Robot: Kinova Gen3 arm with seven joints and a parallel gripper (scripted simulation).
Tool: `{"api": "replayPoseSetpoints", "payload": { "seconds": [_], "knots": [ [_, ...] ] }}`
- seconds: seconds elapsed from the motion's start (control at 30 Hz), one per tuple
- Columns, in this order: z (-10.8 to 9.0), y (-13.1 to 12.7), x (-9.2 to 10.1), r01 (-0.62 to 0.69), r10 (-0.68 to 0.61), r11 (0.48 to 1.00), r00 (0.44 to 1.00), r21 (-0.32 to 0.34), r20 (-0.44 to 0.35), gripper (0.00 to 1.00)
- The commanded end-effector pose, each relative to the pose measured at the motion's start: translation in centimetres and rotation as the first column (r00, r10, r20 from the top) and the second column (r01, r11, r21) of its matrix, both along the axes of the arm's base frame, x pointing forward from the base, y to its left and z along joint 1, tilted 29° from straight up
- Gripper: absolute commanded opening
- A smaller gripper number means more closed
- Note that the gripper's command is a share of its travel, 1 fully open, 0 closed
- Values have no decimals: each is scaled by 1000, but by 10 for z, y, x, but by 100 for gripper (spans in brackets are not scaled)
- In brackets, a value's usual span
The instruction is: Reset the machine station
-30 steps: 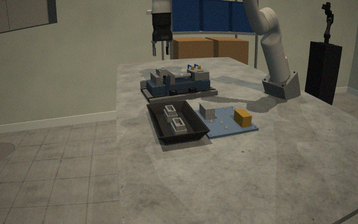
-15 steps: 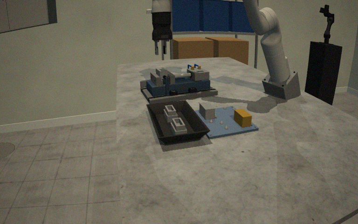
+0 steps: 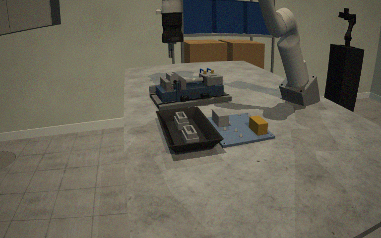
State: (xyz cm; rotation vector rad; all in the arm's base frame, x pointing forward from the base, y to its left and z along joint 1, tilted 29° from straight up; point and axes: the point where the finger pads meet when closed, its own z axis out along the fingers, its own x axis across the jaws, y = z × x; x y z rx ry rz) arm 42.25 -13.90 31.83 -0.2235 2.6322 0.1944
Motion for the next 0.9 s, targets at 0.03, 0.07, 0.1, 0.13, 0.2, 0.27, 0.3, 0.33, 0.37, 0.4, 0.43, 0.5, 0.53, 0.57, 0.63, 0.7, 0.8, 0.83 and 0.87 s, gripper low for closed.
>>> {"api": "replayPoseSetpoints", "payload": {
  "seconds": [0.03,0.07,0.1,0.13,0.2,0.27,0.3,0.33,0.37,0.4,0.43,0.5,0.53,0.57,0.63,0.7,0.8,0.83,0.87],
  "knots": [
    [0,0,0,1,-1,1000,1000,-1,1,0],
    [0,0,0,1,-1,1000,1000,-1,1,0],
    [0,0,0,1,-1,1000,1000,-1,1,0],
    [0,0,0,1,-1,1000,1000,-1,1,0],
    [0,0,0,1,-1,1000,1000,-1,1,0],
    [0,0,0,1,-1,1000,1000,-1,1,0],
    [0,0,0,1,-1,1000,1000,-1,1,0],
    [0,0,0,1,-1,1000,1000,-1,1,0],
    [0,0,0,1,-1,1000,1000,-1,1,0],
    [0,0,0,0,0,1000,1000,-1,0,0],
    [0,-1,-1,0,0,1000,1000,-1,-1,0],
    [0,-1,-1,0,0,1000,1000,-1,-1,0],
    [-1,-1,-3,-1,1,1000,1000,-1,-2,0],
    [-3,-1,-5,-1,1,1000,1000,-1,-4,0],
    [-6,-2,-11,-3,3,1000,1000,-1,-7,0],
    [-9,-2,-17,-5,5,1000,1000,-1,-9,0],
    [-14,-4,-24,-5,5,1000,1000,-1,-5,0],
    [-15,-4,-25,-4,4,1000,1000,-1,-3,0],
    [-16,-5,-26,-4,4,1000,1000,-2,-1,0]
  ]
}}
